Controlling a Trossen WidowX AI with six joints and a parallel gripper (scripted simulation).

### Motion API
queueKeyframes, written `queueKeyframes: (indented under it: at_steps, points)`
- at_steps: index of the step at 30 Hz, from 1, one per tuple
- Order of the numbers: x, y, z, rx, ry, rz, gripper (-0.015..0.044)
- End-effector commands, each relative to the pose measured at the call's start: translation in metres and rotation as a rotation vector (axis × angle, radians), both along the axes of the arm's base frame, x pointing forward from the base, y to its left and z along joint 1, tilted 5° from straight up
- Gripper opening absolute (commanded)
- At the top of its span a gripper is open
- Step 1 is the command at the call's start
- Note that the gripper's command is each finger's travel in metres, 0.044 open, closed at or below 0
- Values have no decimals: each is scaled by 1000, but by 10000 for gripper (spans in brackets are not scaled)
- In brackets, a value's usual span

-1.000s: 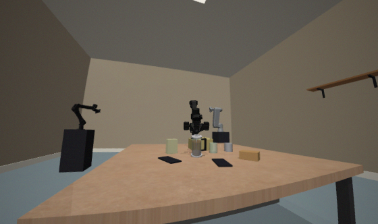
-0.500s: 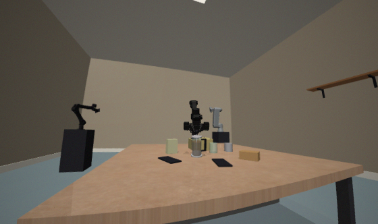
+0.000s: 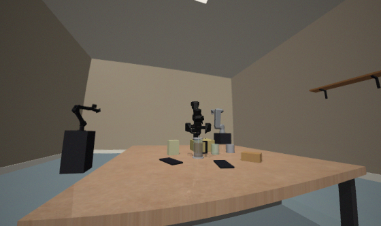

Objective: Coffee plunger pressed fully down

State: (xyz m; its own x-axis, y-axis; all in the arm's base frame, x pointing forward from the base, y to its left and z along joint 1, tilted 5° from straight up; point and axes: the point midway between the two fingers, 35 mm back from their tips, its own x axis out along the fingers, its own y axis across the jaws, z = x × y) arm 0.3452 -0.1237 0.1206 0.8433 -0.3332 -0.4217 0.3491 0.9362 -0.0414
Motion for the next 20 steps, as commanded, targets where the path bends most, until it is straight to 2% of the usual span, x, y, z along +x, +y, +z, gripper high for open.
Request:
queueKeyframes:
  at_steps: [1,11,20]
  points:
    - [-2,3,9,-19,3,5,440]
    - [-45,22,69,-4,6,0,440]
    - [-50,23,72,-3,6,0,440]
